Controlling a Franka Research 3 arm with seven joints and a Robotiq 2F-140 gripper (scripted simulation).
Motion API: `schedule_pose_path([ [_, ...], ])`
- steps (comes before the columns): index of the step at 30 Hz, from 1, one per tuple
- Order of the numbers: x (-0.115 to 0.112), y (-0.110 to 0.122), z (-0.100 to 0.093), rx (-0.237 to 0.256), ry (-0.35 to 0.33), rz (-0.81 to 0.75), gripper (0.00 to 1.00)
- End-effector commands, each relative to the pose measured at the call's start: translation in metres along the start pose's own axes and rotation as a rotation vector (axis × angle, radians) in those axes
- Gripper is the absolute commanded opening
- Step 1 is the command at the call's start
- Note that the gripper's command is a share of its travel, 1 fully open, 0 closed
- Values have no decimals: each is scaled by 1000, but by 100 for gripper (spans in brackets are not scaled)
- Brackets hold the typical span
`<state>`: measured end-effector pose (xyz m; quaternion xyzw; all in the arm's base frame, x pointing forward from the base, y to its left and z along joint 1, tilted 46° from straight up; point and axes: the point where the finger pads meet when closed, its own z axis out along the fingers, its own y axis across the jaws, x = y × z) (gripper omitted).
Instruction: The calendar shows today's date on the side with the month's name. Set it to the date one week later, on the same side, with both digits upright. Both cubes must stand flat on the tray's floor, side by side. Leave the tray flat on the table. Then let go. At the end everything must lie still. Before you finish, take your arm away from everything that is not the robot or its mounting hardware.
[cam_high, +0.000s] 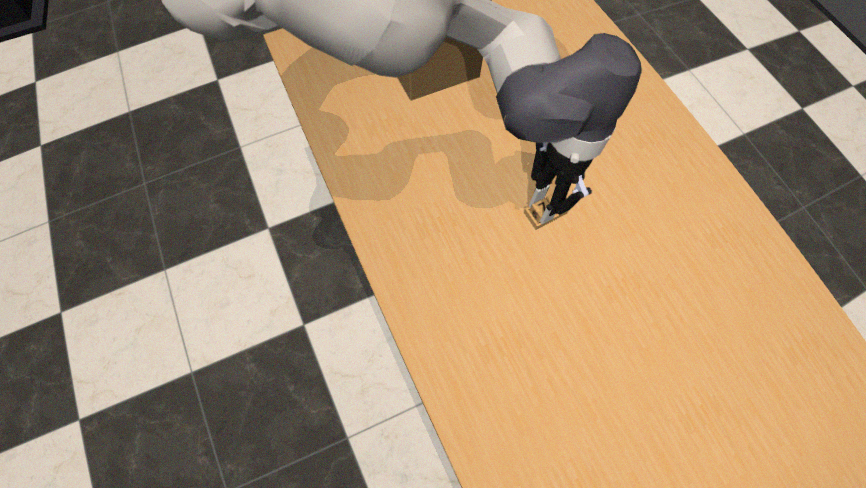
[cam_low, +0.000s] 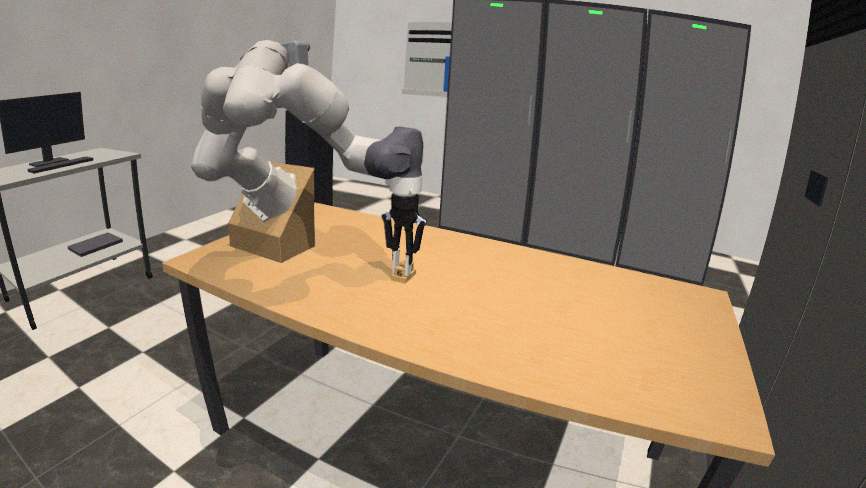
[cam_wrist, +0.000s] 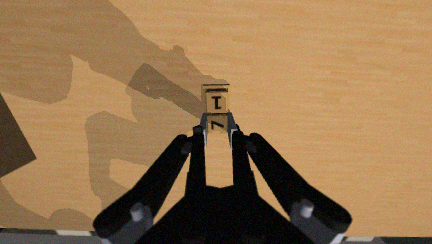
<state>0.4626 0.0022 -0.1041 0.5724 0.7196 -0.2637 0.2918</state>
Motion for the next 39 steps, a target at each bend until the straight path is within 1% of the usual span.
schedule_pose_path([
  [1,0,1,0,-1,0,2,17],
  [4,0,1,-8,-1,0,2,17],
  [7,0,1,-24,-1,0,2,17],
  [9,0,1,-24,-1,0,2,17],
  [16,0,0,-75,-1,0,2,17],
  [18,0,0,-87,-1,0,2,17],
  [20,0,0,-94,-1,0,2,17],
  [23,0,0,-99,-1,0,2,17],
  [33,-1,1,-99,-1,0,5,17],
  [34,-8,1,-98,-1,0,18,17],
  [35,-21,2,-97,-2,0,46,17],
  [38,-75,2,-91,-2,-1,167,17],
  [39,-75,2,-91,-2,-1,167,17],
])
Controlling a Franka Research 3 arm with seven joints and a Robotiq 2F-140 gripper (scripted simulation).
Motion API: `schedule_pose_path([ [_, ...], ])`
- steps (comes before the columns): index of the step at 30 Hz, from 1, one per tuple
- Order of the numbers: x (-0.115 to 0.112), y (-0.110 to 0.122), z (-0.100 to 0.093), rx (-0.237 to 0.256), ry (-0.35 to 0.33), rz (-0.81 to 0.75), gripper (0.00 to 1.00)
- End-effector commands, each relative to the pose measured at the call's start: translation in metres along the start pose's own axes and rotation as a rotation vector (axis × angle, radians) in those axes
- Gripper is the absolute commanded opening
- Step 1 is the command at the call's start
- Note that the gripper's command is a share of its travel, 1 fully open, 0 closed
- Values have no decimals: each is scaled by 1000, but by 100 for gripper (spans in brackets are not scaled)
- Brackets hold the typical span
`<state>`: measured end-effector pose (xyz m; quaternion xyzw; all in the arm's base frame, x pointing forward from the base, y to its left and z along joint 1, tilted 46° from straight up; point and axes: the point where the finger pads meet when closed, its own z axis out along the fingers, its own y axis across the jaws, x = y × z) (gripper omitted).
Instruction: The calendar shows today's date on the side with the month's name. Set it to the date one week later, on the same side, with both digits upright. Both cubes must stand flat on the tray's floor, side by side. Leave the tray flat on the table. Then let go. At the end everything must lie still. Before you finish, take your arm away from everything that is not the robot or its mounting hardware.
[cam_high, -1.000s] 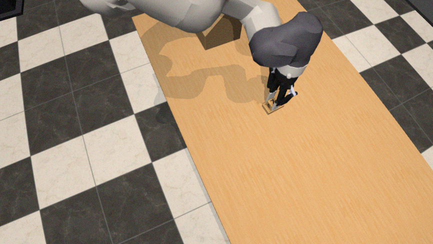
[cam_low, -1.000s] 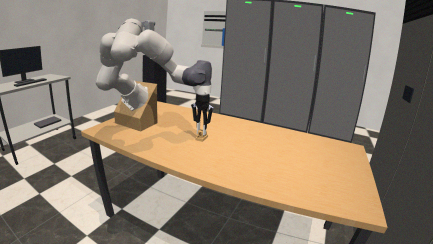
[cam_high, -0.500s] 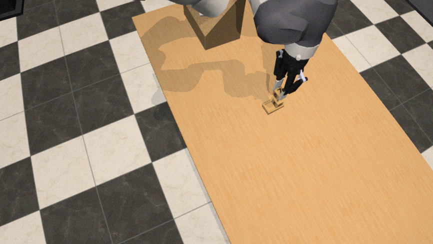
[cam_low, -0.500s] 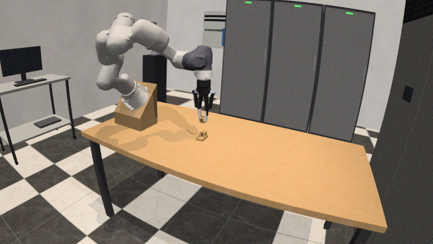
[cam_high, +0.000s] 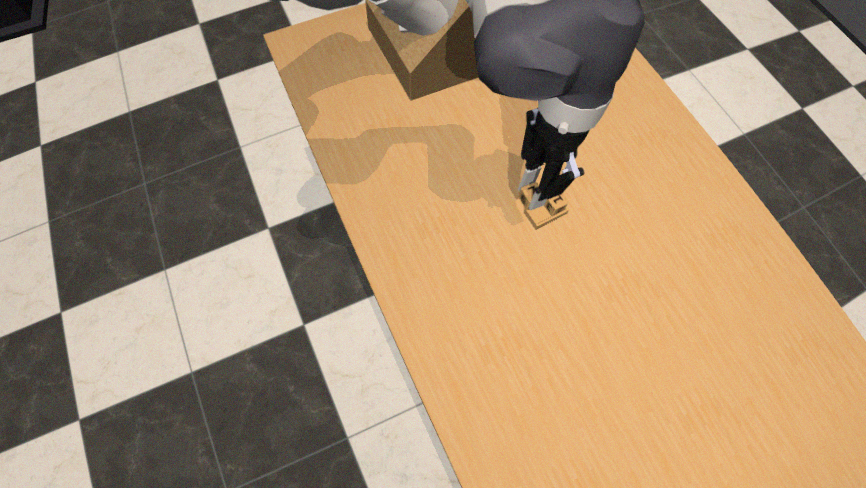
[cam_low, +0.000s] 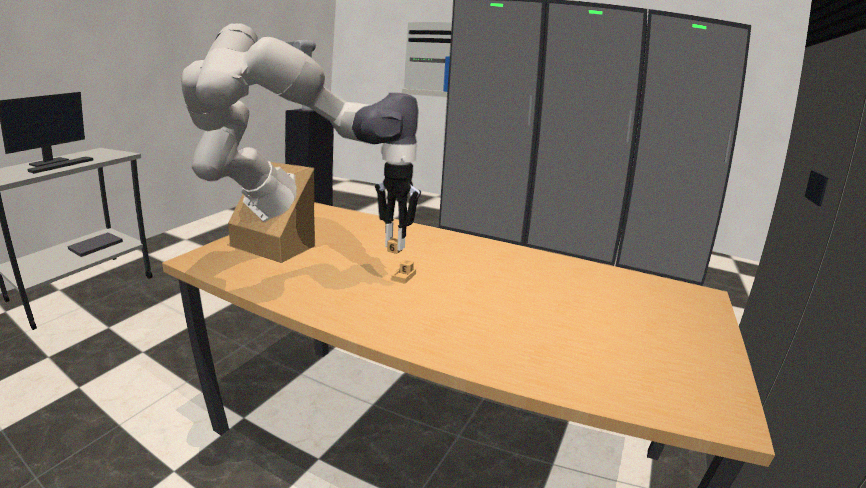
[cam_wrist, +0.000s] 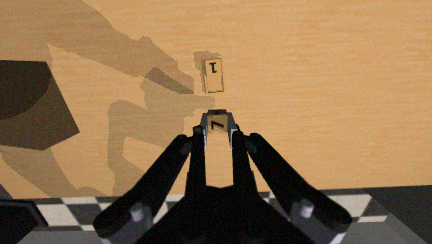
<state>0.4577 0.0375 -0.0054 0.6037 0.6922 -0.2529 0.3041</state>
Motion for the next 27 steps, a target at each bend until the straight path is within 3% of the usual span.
schedule_pose_path([
  [1,-40,6,4,-4,5,105,17],
  [21,-47,6,7,-3,5,121,17],
  [27,-47,6,23,-3,5,121,17],
])
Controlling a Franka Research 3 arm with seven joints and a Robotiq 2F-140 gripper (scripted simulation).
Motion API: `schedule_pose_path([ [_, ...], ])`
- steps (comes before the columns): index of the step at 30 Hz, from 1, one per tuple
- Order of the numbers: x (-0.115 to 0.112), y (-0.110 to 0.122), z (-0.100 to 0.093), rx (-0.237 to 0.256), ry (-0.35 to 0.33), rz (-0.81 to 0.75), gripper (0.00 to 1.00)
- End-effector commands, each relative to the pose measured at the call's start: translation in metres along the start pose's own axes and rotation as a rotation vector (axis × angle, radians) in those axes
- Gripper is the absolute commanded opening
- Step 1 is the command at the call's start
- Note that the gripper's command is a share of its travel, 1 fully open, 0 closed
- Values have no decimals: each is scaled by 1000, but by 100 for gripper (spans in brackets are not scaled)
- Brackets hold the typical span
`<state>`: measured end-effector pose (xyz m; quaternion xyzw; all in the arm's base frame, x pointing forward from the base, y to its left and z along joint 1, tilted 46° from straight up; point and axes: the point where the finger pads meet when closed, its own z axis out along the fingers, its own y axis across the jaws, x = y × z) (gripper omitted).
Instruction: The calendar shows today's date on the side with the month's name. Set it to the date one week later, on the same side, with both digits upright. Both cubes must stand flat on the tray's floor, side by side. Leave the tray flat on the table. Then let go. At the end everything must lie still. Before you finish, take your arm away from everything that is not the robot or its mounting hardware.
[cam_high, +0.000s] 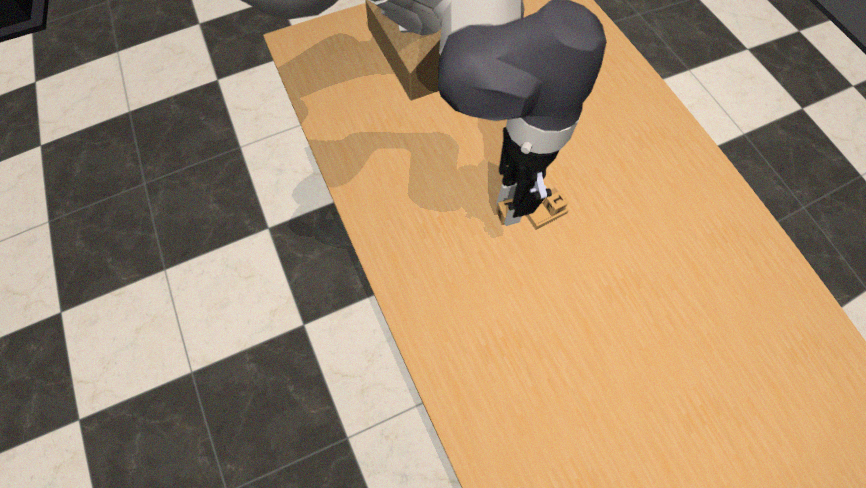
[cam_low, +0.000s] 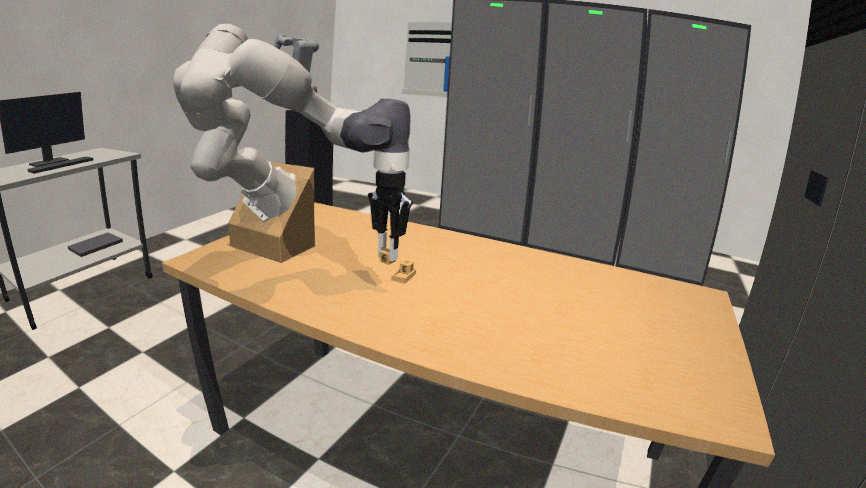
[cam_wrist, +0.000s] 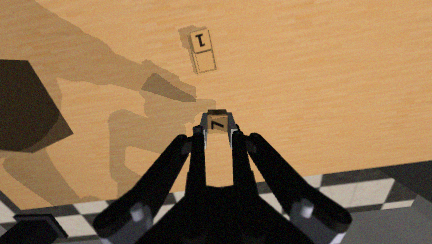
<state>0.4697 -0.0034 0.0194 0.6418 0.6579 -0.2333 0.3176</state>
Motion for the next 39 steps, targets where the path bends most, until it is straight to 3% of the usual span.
schedule_pose_path([
  [1,0,0,14,0,2,8,17],
  [9,0,0,52,0,2,8,17],
  [20,0,0,83,0,2,8,17],
  [39,0,0,87,0,2,8,17],
])
